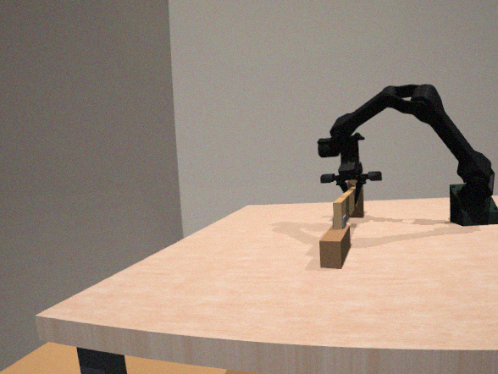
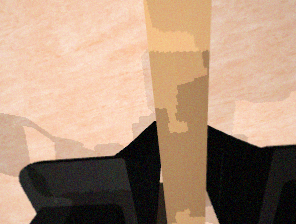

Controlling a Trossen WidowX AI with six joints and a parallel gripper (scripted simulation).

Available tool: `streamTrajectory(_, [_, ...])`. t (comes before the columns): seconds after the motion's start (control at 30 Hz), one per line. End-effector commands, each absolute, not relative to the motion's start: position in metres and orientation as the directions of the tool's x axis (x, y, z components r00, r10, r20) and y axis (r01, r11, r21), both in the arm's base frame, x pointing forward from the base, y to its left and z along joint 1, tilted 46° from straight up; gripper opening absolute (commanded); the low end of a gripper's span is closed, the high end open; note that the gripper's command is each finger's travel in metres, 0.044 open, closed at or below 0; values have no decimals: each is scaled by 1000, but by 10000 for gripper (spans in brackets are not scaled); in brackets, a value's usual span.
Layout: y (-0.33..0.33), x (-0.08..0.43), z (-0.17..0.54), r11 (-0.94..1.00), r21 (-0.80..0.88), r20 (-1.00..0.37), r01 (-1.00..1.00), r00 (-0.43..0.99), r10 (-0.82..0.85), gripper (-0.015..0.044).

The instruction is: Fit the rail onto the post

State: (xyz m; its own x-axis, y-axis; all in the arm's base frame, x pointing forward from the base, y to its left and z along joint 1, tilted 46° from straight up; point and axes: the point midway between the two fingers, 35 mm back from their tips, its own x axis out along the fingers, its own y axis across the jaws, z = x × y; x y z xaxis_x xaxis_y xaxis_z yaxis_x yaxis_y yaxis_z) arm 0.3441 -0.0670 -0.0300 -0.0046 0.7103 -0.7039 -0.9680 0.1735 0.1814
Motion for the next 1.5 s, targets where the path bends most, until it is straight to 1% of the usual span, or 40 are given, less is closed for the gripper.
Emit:
streamTrajectory(0.0, [-68, 345, -28, 179, 180, -705, -967, 0, 709, 0])
streamTrajectory(1.47, [-77, 343, -31, 179, 180, -705, -967, 0, 709, 0])
